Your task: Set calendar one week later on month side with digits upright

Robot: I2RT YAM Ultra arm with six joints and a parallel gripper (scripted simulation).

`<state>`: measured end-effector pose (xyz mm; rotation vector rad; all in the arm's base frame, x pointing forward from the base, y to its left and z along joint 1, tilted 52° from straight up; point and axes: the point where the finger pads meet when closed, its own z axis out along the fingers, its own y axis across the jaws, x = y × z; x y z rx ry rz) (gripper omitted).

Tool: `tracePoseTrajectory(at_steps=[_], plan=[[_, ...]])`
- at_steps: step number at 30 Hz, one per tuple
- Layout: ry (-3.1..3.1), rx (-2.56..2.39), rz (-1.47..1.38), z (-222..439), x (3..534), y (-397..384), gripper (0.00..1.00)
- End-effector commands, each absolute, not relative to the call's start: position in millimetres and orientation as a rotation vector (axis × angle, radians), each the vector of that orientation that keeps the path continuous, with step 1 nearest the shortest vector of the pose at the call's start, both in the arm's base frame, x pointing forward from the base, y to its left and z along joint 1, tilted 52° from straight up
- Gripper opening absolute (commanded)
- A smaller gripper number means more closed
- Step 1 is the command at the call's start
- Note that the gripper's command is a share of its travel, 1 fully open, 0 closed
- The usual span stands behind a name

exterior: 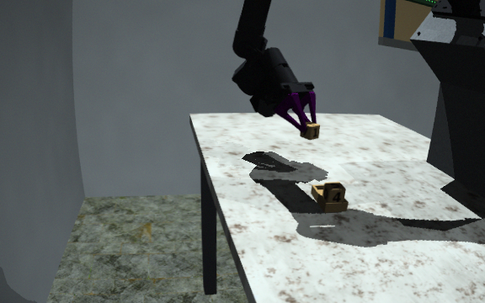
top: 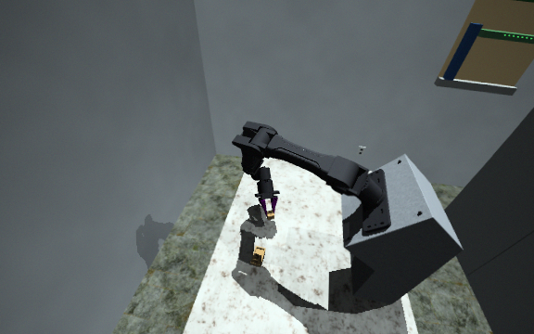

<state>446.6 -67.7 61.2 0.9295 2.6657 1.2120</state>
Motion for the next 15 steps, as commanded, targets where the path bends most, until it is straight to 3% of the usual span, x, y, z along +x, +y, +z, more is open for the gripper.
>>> tracePoseTrajectory(at_steps=[1,15], plan=[[2.657,0.935,1.215,65.4,445.6,-70.6,0.26],[2.657,0.935,1.215,62.4,449.5,-70.2,0.26]])
